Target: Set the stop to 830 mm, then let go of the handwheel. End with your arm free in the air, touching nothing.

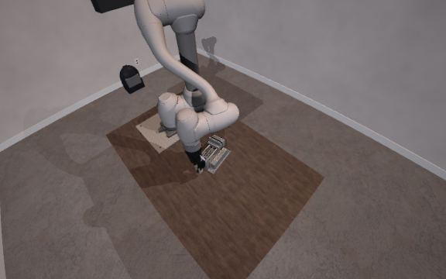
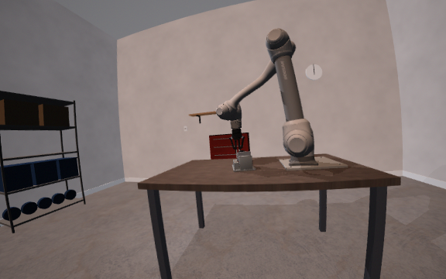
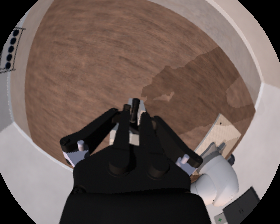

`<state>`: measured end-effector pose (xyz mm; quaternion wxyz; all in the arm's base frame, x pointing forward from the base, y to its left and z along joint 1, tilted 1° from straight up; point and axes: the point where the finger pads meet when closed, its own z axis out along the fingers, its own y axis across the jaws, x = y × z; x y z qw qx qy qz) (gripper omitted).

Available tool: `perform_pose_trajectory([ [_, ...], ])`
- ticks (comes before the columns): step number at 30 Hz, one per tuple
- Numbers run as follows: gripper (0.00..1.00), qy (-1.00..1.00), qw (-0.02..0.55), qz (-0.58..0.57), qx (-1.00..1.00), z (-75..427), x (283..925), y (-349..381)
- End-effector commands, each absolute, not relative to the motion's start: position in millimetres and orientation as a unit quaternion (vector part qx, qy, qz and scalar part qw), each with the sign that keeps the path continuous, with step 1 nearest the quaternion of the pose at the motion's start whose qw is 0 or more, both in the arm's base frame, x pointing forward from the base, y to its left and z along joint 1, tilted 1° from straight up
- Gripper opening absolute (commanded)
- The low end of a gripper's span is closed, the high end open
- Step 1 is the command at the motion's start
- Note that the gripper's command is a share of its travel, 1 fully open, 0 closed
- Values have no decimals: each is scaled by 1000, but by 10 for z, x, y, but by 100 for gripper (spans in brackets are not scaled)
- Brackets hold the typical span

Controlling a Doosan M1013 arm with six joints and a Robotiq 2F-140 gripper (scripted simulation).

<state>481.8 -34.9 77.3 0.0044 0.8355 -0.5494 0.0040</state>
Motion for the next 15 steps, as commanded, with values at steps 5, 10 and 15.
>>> perform_pose_trajectory([
  [5,4,-549,4,4,836,811,4818,-349],
  [10,4,-549,4,4,836,828,4816,-349],
  [15,4,-549,4,4,836,859,4810,-351],
])
